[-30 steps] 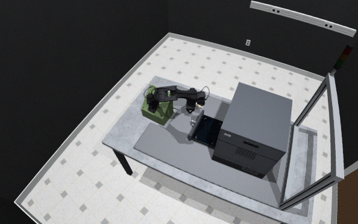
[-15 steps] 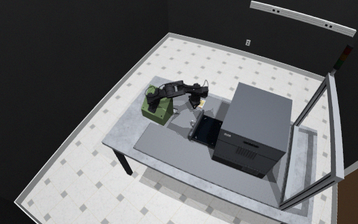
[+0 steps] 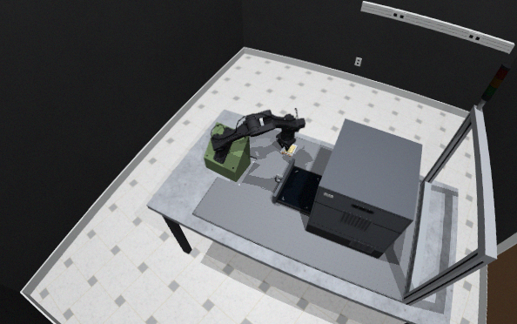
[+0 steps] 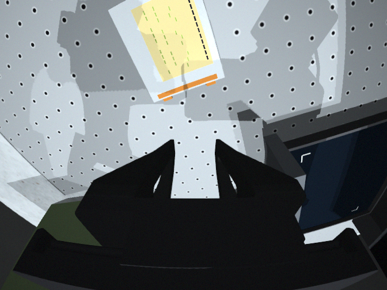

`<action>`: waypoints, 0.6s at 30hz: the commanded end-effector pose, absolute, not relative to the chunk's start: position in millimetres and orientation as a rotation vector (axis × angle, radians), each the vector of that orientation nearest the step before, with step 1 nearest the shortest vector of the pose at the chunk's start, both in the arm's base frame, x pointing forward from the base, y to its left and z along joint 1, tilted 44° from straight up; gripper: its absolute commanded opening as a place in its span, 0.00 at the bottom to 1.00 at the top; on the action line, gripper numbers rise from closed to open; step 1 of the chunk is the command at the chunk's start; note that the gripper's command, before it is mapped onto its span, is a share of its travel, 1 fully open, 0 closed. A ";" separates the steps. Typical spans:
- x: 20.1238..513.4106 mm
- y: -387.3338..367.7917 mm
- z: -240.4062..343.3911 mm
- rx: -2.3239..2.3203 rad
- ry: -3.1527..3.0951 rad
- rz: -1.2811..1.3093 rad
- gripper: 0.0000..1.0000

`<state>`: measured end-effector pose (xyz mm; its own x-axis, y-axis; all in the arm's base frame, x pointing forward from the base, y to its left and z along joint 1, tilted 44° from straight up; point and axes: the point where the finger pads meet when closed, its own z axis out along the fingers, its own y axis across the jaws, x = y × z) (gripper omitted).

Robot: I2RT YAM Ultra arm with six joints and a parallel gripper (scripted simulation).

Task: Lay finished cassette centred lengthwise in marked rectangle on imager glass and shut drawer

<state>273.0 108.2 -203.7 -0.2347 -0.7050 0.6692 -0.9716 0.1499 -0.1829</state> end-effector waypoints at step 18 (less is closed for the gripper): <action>268.8 165.8 -253.8 1.886 -1.668 0.682 0.35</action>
